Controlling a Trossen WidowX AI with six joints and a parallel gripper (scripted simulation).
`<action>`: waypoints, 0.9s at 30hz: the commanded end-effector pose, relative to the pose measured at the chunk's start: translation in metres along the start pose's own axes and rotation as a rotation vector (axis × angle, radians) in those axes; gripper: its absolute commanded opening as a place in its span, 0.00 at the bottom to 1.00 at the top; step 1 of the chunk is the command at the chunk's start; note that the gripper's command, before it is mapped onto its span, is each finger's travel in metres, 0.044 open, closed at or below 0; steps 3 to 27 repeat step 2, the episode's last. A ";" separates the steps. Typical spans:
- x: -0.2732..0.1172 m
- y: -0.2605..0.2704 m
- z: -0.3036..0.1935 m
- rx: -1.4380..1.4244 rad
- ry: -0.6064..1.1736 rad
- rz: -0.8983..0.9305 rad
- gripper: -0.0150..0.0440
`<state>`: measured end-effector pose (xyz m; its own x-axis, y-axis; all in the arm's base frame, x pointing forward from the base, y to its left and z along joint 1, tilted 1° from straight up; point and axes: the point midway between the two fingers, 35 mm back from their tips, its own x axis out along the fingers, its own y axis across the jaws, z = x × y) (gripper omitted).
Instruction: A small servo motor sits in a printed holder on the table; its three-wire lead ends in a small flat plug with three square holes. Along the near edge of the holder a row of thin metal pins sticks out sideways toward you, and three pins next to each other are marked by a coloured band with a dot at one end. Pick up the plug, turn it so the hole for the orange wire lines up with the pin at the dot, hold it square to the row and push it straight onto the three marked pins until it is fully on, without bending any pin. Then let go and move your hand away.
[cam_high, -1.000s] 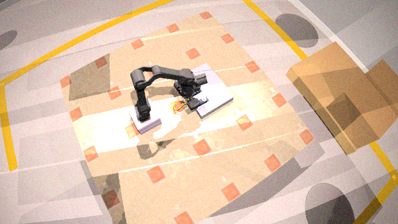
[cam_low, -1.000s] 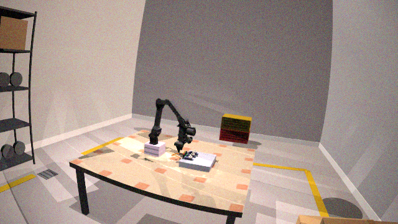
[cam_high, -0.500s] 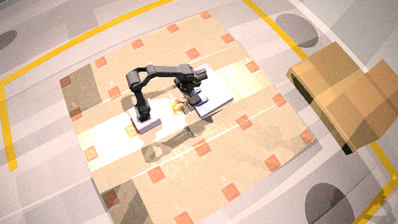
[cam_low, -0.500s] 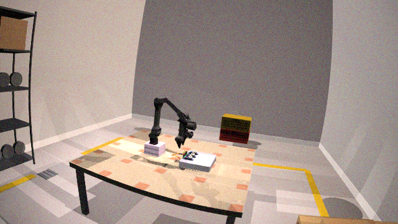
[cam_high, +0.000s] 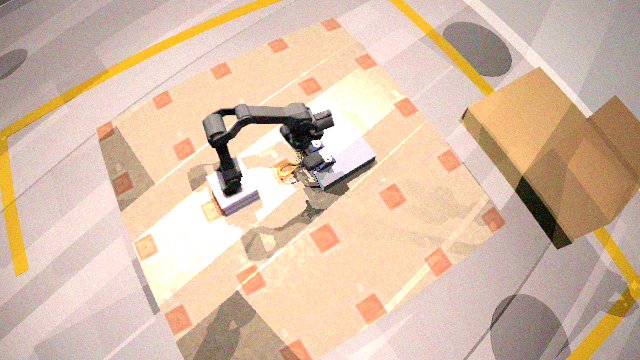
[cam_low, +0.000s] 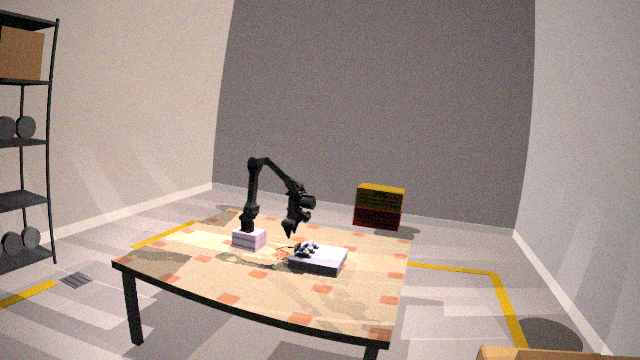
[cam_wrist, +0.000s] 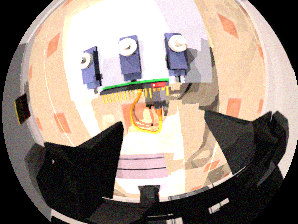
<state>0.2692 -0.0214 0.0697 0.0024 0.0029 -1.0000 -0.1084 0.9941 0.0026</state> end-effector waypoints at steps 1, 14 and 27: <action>0.000 0.000 0.000 0.006 0.000 -0.002 1.00; 0.000 0.000 0.000 0.006 0.000 -0.002 1.00; 0.000 0.000 0.000 0.006 0.000 -0.002 1.00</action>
